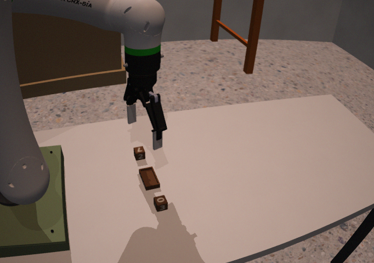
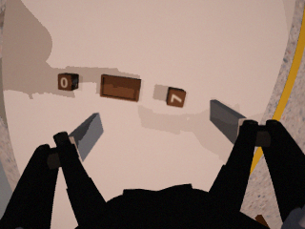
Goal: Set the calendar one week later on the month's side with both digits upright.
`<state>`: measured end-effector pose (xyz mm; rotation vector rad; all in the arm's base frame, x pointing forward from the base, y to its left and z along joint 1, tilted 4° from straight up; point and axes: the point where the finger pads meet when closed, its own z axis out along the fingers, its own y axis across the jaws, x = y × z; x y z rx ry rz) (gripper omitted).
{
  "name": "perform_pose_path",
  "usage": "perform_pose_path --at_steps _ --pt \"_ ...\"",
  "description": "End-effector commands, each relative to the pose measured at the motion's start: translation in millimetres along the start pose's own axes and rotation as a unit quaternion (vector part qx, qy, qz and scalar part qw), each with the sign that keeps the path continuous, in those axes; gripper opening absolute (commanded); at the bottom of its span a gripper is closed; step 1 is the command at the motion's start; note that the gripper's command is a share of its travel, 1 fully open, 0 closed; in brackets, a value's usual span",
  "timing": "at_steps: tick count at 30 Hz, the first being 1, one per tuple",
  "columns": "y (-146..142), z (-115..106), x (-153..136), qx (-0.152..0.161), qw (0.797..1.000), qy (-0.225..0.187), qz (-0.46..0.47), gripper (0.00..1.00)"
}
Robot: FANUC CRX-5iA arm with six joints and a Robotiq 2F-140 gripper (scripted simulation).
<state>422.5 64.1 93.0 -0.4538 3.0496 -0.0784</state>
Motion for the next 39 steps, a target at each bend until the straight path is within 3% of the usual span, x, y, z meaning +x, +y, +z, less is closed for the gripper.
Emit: perform_pose_path --at_steps 1,9,21,22,30,35,37,39 --pt "-19 1 2 -0.01 0.997 0.001 -0.072 1.0" --pt "-49 3 7 -0.01 0.984 0.0 -0.18 1.0" --pt "-91 5 19 -0.01 0.944 -0.001 -0.329 1.0" --pt "-101 6 23 -0.01 0.931 -0.002 -0.364 1.0" --pt "-128 7 34 -0.009 0.889 -0.003 -0.458 1.0" --pt "-149 8 44 -0.009 0.848 -0.003 -0.53 1.0" --pt "-149 8 44 -0.009 0.848 -0.003 -0.53 1.0" --pt "-160 9 49 -0.008 0.825 -0.004 -0.564 1.0"
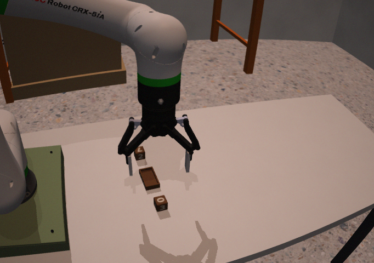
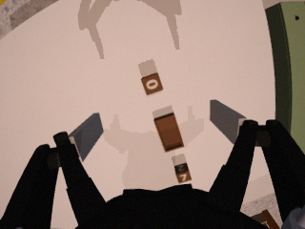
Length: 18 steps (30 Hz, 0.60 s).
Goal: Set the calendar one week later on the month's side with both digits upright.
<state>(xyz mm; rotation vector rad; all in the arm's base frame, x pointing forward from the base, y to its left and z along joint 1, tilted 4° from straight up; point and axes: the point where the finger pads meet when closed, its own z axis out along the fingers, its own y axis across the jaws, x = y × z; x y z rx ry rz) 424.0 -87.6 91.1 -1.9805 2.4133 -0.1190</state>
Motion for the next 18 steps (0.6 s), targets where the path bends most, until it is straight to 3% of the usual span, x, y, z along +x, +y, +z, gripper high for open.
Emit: perform_pose_path --at_steps 1,8,9,18 --pt "-1 1 20 -0.004 0.997 -0.011 -0.076 1.0" --pt "-1 1 30 -0.004 0.994 -0.011 -0.112 1.0" --pt "-1 1 30 -0.004 0.994 -0.011 -0.112 0.29" --pt "-1 1 30 -0.004 0.994 -0.011 -0.112 0.29"
